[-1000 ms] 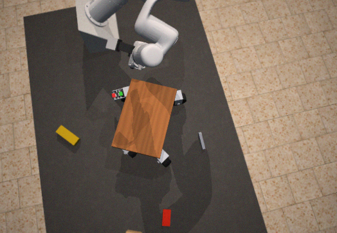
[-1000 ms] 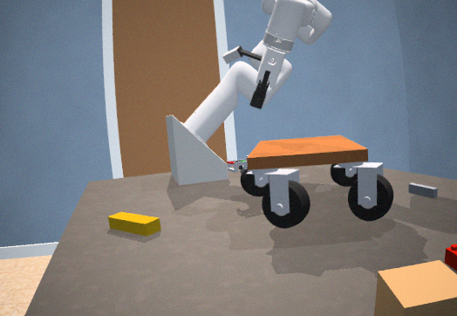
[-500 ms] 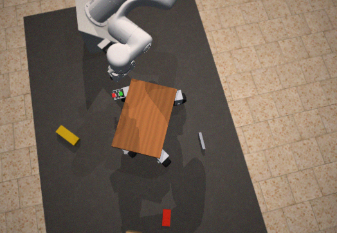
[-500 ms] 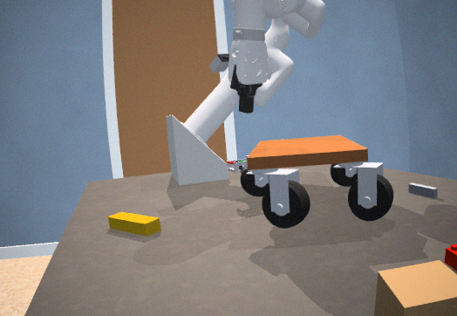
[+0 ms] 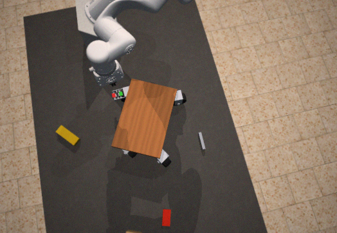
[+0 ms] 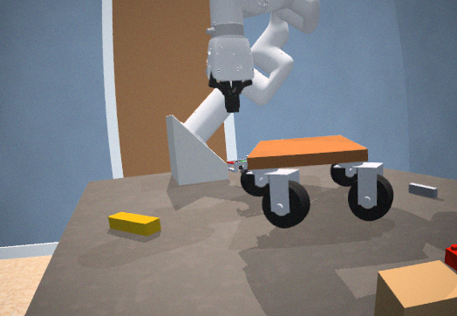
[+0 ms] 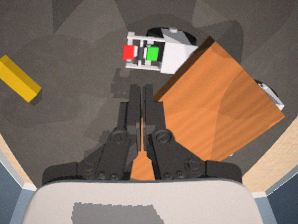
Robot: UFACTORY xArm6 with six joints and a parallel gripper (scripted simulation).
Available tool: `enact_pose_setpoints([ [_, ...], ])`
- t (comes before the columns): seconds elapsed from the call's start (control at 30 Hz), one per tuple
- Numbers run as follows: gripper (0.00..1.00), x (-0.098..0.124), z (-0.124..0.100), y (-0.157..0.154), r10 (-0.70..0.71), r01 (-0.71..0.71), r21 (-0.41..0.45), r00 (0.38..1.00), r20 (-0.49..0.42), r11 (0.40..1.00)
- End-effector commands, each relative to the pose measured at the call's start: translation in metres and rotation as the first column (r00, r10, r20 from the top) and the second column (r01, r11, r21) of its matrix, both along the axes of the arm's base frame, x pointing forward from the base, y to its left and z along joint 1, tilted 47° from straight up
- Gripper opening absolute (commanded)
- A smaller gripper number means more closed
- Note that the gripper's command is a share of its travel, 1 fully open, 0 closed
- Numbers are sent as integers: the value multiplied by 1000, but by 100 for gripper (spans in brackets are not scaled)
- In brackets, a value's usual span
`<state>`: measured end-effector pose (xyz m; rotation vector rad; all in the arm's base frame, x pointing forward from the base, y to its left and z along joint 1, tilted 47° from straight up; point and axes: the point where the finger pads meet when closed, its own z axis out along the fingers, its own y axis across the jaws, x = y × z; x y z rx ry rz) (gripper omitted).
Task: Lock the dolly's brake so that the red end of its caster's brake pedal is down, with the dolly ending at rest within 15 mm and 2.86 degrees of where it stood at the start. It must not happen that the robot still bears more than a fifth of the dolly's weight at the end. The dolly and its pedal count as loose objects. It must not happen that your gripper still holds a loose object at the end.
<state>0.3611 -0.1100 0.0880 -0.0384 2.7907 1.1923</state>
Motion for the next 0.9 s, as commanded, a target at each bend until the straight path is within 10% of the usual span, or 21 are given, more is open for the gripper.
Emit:
enact_pose_setpoints([
  [0.0,0,4,-4,-7,-55,55,2,998,-17,999],
  [0.87,0,13,-36,13,-123,123,9,992,-43,992],
])
